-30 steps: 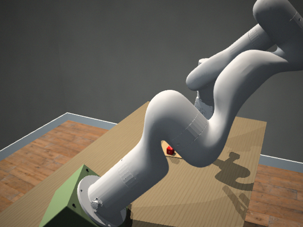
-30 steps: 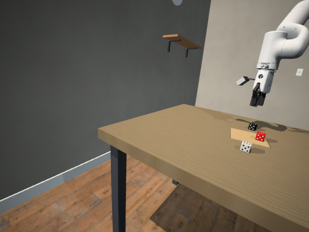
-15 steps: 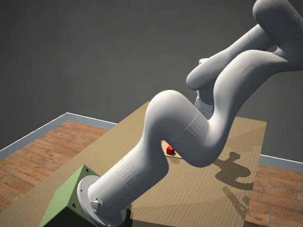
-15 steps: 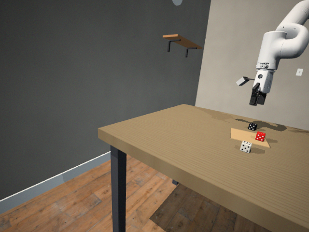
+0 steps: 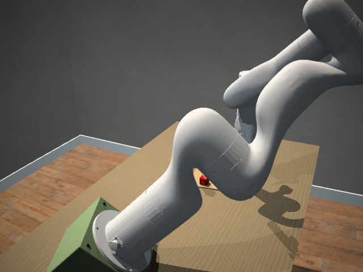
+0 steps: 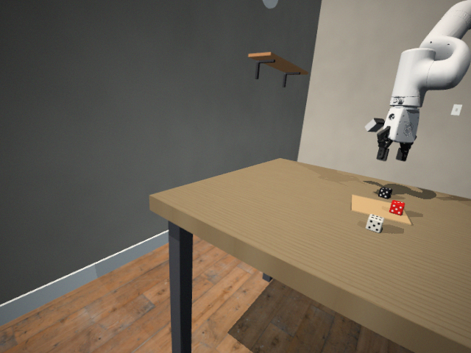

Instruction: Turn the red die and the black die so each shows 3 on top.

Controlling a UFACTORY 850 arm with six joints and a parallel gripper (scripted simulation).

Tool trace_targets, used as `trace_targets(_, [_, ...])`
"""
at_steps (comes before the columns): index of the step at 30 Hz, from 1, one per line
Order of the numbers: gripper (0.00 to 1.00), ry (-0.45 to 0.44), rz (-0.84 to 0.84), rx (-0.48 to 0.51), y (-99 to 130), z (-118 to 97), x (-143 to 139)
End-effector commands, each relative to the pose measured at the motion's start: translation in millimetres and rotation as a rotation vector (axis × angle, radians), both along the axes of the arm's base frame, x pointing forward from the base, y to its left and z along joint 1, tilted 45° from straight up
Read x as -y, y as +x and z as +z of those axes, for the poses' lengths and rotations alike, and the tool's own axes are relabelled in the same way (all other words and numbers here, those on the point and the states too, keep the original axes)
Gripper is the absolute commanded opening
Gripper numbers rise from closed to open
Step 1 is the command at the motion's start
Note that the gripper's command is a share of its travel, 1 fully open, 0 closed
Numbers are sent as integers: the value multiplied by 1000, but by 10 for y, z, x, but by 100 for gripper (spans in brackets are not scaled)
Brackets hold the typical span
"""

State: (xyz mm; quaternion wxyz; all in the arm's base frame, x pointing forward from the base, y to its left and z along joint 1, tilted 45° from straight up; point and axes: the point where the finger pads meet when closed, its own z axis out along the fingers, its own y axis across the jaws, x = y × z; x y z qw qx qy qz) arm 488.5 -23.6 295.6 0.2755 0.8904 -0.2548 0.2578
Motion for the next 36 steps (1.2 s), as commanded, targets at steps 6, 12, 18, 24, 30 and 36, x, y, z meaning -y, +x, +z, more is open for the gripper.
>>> trace_targets(6, [100,92,-215,202,3,-19,12])
trace_targets(12, [100,145,-331,303,2,-33,20])
trace_targets(18, [100,203,-460,416,1,-47,30])
trace_targets(24, [100,257,-578,519,1,-61,38])
trace_targets(30, [100,314,-703,629,0,-75,48])
trace_targets(36, [100,361,-807,720,-1,-87,55])
